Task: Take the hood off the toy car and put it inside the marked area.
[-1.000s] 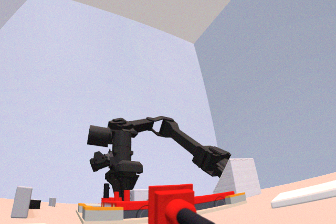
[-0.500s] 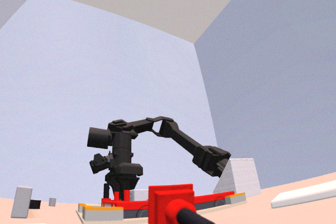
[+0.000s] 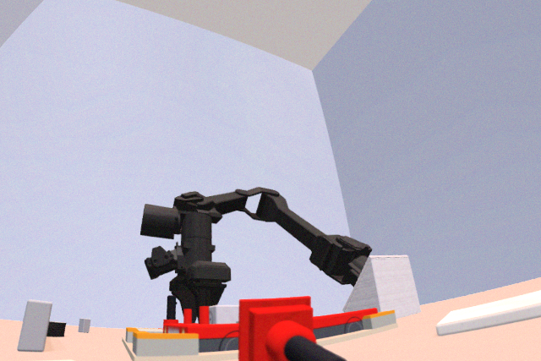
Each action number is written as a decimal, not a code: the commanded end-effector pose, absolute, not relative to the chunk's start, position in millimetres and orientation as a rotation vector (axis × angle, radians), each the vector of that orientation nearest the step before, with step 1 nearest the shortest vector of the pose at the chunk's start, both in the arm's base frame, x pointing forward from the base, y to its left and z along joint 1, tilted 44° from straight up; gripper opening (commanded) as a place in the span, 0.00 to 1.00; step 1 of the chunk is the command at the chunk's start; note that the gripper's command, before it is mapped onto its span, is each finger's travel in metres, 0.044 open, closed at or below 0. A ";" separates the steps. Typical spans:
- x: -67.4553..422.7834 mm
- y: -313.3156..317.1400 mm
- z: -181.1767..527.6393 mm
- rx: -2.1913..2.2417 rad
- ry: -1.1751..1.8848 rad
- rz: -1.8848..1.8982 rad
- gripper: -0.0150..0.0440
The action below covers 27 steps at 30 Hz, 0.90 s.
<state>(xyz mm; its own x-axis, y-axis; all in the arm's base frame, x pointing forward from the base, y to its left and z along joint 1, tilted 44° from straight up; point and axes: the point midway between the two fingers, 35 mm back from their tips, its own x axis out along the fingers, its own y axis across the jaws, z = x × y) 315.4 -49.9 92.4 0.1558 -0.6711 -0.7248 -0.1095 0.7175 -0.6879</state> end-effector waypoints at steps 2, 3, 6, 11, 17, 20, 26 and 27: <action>315.1 -35.0 106.9 -0.703 1.375 -0.455 1.00; 314.1 -29.4 112.3 -0.703 1.375 -0.455 1.00; 308.8 -10.4 132.5 -0.706 1.376 -0.457 1.00; 305.1 -1.2 143.2 -0.709 1.375 -0.460 1.00; 305.1 -1.2 143.2 -0.709 1.375 -0.460 1.00; 305.1 -1.2 143.2 -0.709 1.375 -0.460 1.00; 305.1 -1.2 143.2 -0.709 1.375 -0.460 1.00; 305.1 -1.2 143.2 -0.709 1.375 -0.460 1.00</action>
<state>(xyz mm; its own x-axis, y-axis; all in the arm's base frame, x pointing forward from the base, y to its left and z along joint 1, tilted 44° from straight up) 305.1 -1.1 142.9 0.1584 -0.6740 -0.7215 -0.1089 0.7144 -0.6912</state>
